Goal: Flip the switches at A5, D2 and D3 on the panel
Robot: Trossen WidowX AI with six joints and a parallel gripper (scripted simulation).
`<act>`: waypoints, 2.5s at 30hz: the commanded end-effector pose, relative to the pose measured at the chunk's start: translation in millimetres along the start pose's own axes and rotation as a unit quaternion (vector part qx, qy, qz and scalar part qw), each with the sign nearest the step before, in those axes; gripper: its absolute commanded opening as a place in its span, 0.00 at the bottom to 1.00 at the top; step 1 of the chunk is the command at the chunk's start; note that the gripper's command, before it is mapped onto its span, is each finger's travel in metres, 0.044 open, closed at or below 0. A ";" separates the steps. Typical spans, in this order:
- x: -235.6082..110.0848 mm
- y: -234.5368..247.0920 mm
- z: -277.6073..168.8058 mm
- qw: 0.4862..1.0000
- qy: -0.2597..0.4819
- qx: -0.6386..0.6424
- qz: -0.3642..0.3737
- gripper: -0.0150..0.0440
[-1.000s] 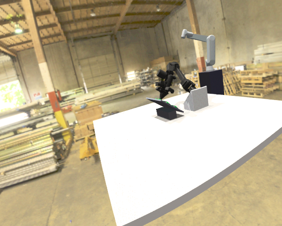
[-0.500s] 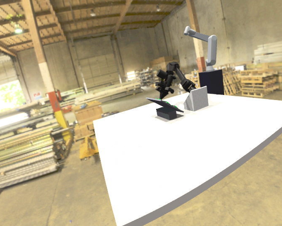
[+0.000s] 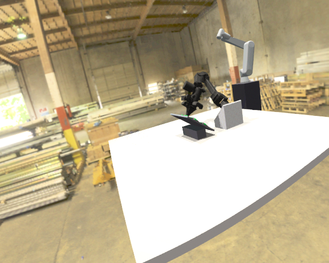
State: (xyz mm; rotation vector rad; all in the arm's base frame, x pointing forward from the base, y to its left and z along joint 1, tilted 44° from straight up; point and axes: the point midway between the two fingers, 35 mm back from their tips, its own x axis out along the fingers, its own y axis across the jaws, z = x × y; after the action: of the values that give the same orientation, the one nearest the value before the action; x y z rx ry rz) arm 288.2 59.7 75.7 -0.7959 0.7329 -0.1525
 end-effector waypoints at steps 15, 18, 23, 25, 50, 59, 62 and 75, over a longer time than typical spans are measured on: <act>2.6 0.6 0.2 1.000 -0.001 -0.001 0.002 0.25; 3.0 0.6 0.2 1.000 -0.001 -0.001 0.002 0.25; 1.4 0.4 0.3 1.000 0.000 0.001 0.001 0.25; -11.8 3.3 1.8 1.000 0.006 0.001 0.005 0.25; -65.6 62.3 -118.2 1.000 0.015 -0.002 0.005 0.25; -30.9 62.3 -120.0 1.000 0.002 -0.002 0.005 0.25; -30.1 61.9 -120.0 1.000 0.001 -0.002 0.004 0.25; -19.3 61.1 -120.3 1.000 0.000 -0.002 0.003 0.25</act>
State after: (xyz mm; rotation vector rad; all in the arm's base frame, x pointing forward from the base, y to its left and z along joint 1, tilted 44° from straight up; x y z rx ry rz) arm 185.8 40.0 -11.0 -0.7942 0.7321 -0.1486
